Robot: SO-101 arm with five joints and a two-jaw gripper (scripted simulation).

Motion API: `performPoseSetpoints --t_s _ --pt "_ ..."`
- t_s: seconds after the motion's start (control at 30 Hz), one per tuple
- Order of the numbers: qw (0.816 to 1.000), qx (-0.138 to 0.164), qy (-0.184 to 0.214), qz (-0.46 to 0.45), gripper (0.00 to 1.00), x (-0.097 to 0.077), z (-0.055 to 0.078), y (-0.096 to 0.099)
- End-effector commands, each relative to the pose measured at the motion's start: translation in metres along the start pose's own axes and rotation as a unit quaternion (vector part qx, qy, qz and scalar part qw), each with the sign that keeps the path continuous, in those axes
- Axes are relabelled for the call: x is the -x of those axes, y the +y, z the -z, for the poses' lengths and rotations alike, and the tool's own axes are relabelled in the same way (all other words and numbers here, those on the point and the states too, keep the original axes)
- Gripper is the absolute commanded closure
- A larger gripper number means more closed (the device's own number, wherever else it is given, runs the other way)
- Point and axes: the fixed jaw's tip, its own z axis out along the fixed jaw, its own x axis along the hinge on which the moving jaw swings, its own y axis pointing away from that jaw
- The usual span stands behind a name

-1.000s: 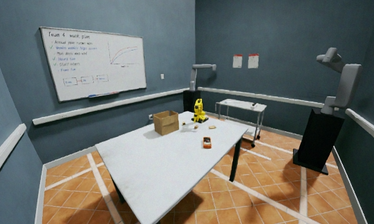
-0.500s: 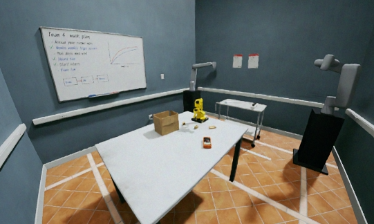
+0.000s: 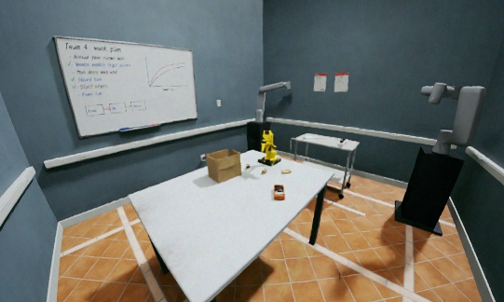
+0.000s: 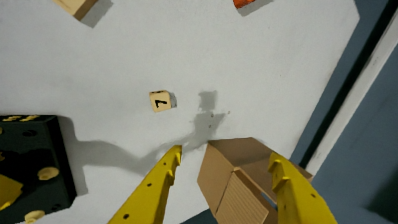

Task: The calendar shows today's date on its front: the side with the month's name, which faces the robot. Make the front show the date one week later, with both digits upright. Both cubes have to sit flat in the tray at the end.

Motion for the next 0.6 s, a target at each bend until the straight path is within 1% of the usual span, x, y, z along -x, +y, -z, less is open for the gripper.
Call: performPoseSetpoints --t_s 0.0,0.23,0.43,0.5,0.57 --pt "1.000 -0.009 -0.001 0.000 0.65 -0.0016 0.0045 -0.0023" --pt "1.000 -0.010 0.001 -0.015 0.65 -0.0033 0.0043 -0.0033" --pt "0.998 -0.013 0.007 -0.061 0.65 -0.0086 0.0037 -0.0062" --pt "0.998 -0.013 0.007 -0.061 0.65 -0.0086 0.0037 -0.0062" --pt "0.996 -0.014 0.011 -0.085 0.65 -0.0114 0.0034 -0.0076"
